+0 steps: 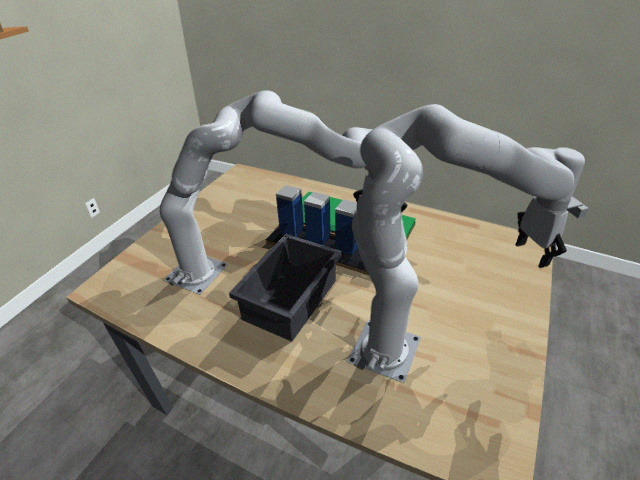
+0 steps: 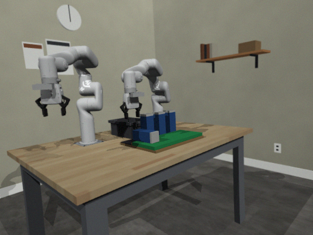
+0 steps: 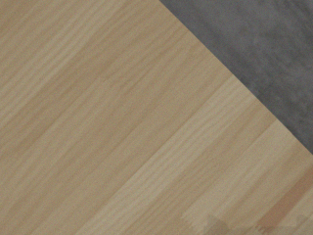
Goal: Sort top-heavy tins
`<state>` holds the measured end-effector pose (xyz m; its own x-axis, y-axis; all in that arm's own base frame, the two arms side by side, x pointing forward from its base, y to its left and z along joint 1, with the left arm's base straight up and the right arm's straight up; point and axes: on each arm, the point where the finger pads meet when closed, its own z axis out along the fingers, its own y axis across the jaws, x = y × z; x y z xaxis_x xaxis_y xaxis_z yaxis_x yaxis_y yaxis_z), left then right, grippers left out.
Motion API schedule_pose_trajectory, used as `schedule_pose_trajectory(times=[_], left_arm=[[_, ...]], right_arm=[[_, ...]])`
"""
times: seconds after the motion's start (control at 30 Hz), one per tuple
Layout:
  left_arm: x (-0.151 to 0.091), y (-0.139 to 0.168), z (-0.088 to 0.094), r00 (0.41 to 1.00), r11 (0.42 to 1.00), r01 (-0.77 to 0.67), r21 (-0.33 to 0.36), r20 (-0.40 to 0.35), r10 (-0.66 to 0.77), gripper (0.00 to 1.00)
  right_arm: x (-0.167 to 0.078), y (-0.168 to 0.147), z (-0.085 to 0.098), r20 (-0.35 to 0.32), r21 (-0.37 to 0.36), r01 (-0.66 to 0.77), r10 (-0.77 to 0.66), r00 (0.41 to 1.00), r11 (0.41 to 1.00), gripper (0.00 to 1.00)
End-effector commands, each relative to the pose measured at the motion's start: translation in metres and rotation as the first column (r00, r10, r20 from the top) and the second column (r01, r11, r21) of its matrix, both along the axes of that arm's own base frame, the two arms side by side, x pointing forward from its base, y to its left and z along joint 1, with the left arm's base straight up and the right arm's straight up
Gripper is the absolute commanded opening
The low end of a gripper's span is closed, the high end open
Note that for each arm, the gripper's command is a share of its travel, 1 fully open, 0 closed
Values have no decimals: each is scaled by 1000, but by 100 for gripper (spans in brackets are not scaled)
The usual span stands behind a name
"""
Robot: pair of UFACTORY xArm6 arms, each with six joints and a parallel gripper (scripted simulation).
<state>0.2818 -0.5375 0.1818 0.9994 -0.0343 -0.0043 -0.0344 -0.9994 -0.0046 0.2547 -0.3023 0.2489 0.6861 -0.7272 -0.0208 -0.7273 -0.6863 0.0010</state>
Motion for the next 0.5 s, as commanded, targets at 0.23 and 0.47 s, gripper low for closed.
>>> schedule_pose_trajectory(times=[0.23,0.47], left_arm=[[0,-1,-16,1000,1000,0,-5,3,0,100],[1,0,-15,1000,1000,1,-4,2,-1,100]], right_arm=[[1,-1,1,3,-3,0,0,1000,1000,100],[1,-1,1,3,-3,0,0,1000,1000,100]])
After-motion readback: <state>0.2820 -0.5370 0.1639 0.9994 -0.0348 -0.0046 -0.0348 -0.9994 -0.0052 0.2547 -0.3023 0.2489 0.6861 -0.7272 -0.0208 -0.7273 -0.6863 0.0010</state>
